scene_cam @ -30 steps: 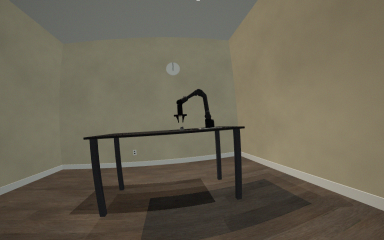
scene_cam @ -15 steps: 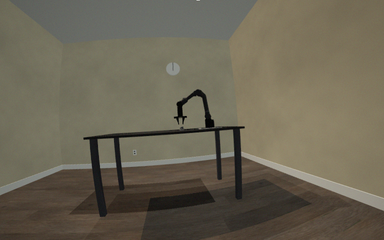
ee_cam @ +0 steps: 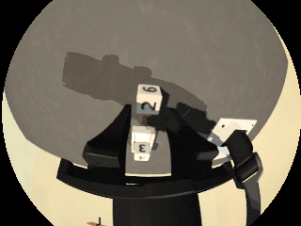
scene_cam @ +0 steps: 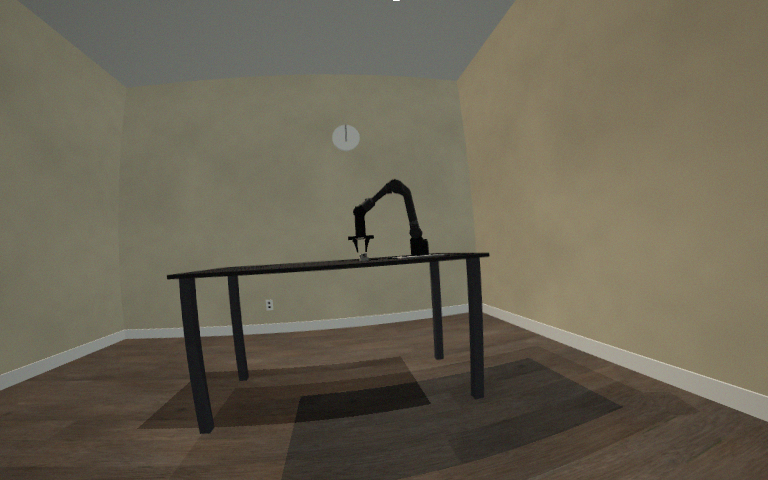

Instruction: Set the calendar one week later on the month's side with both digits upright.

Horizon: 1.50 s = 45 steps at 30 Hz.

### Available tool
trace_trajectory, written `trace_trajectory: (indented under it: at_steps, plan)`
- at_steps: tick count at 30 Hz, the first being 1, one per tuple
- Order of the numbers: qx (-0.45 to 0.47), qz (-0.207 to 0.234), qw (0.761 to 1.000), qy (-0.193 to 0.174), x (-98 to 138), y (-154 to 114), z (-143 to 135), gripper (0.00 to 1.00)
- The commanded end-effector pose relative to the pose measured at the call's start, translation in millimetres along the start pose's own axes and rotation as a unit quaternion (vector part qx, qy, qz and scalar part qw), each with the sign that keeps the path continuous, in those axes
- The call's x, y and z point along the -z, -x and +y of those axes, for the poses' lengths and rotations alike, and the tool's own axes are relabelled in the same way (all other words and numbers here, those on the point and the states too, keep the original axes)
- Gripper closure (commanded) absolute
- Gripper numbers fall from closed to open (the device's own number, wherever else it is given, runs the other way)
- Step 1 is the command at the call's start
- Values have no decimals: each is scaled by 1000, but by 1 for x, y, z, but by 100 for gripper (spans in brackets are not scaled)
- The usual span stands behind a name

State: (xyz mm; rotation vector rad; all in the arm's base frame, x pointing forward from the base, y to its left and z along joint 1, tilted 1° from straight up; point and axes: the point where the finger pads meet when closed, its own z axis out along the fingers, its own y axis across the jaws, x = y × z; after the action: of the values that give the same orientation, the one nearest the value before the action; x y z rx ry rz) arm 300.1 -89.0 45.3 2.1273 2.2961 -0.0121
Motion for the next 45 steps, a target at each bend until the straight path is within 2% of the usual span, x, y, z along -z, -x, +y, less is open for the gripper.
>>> trace_trajectory:
  at_steps: [1, 45]
  plan:
    - [0, 0, 1000, -1, -3, 0, -1, 41]
    - [0, 0, 1000, -1, -7, 0, 0, 41]
